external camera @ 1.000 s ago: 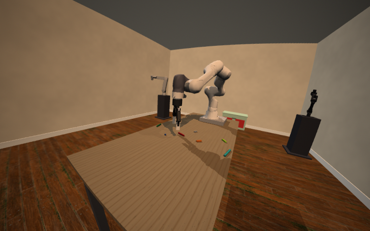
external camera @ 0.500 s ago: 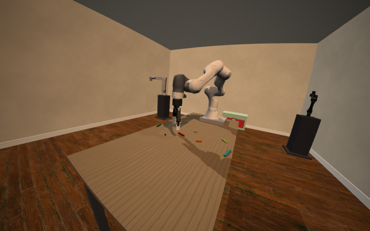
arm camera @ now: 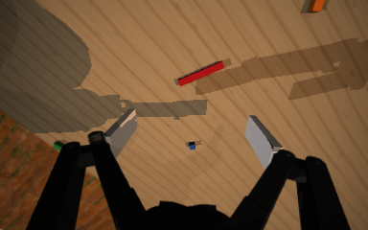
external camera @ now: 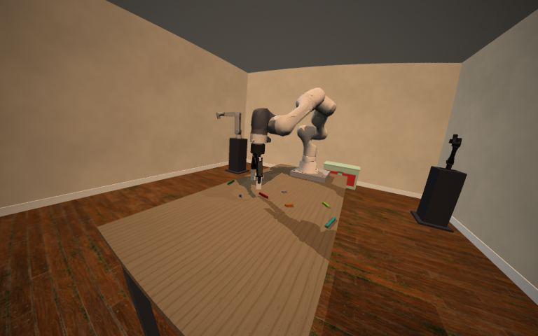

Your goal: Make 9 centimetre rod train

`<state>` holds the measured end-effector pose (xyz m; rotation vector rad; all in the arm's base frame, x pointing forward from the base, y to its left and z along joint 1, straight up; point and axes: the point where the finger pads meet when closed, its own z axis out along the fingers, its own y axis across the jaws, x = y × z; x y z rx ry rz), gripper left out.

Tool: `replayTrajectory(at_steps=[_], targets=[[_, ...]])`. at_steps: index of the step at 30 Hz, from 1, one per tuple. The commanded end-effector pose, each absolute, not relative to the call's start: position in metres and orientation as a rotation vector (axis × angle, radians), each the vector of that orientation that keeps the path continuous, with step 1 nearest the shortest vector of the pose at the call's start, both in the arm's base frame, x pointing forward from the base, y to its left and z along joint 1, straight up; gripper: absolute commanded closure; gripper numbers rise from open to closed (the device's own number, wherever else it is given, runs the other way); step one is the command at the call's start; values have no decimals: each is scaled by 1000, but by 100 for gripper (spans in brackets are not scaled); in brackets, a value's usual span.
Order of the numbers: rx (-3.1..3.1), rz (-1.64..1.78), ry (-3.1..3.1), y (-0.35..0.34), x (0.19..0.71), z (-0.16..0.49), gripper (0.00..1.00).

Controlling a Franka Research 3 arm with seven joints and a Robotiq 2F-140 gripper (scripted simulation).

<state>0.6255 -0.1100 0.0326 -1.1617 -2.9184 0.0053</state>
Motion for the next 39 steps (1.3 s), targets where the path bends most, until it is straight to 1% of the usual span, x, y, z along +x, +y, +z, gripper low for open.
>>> replayTrajectory(at_steps=[1,31,35,39], targets=[[-1168,4,-2916,-109,626,33,0],[-1160,4,-2920,-109,626,33,0],[-1073,3,-2953,-107,627,33,0],[-844,3,-3025,-103,627,33,0]])
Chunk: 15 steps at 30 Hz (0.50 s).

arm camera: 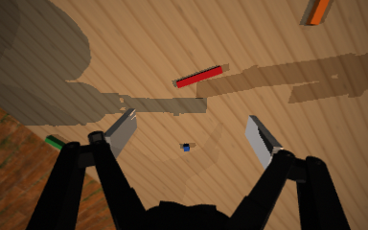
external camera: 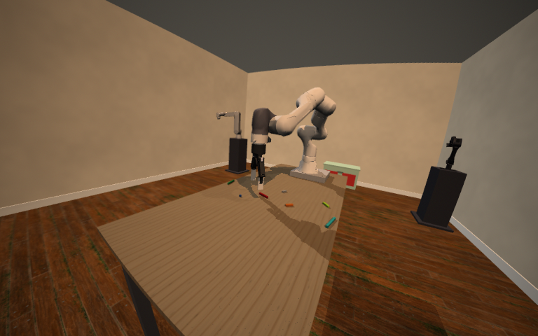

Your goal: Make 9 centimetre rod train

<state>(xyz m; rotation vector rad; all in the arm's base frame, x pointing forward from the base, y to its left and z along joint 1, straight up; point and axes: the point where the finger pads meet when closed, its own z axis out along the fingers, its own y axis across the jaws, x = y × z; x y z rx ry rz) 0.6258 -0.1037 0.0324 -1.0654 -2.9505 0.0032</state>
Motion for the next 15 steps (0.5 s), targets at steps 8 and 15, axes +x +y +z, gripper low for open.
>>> replayTrajectory(at_steps=[8,15], targets=[[-625,3,-3077,-99,627,33,0],[-430,2,-3110,-96,627,33,0]])
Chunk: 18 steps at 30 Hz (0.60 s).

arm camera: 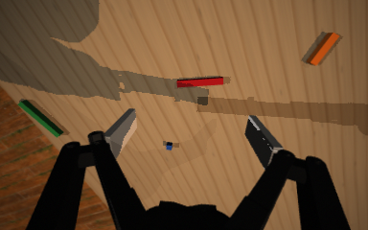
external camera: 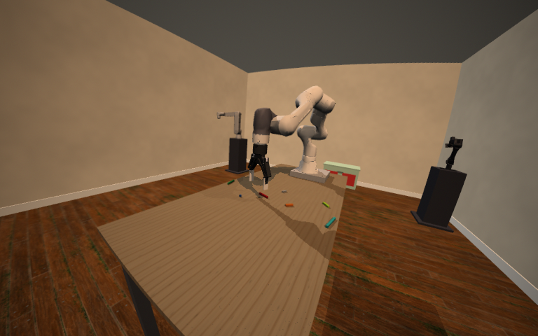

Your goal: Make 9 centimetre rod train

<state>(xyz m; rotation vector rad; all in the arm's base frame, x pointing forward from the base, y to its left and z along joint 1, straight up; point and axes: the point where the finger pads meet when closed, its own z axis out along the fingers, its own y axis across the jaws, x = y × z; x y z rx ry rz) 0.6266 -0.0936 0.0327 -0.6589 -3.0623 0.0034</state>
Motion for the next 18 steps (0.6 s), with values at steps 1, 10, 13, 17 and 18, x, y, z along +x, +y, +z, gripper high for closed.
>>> replayTrajectory(at_steps=[1,10,13,17,18], targets=[[-402,2,-3114,-96,627,33,0],[-158,2,-3135,-92,627,32,0],[-73,2,-3138,-90,627,32,0],[41,1,-3138,-88,627,32,0],[69,1,-3138,-88,627,32,0]])
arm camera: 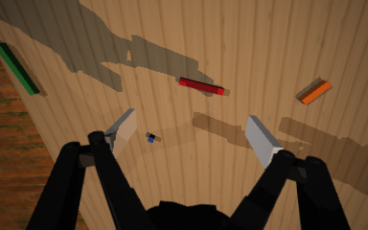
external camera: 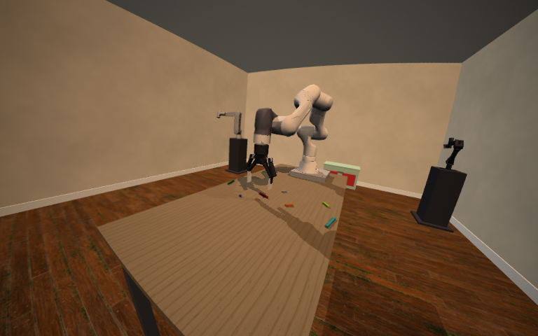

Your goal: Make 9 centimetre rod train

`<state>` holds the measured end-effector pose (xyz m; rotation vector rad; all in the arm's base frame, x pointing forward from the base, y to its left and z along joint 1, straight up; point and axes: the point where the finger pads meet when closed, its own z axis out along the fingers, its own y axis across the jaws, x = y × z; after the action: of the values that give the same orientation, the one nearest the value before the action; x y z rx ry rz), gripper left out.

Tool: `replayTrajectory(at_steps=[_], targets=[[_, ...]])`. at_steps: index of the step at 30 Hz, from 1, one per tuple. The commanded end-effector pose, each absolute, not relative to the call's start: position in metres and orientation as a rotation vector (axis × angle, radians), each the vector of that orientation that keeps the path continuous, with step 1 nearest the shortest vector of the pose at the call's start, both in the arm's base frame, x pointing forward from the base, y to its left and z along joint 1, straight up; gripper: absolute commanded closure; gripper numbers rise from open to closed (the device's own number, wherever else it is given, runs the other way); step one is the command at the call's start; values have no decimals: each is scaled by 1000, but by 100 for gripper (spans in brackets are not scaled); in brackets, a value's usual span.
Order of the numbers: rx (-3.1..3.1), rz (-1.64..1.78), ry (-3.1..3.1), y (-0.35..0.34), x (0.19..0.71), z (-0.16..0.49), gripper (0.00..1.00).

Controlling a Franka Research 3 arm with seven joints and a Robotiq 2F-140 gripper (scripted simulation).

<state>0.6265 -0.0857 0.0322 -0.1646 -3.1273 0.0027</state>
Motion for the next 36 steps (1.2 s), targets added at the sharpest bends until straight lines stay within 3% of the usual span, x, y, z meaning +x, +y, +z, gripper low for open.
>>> replayTrajectory(at_steps=[1,36], targets=[[98,1,-3137,-87,627,32,0],[1048,-2,-2957,-71,627,32,0]])
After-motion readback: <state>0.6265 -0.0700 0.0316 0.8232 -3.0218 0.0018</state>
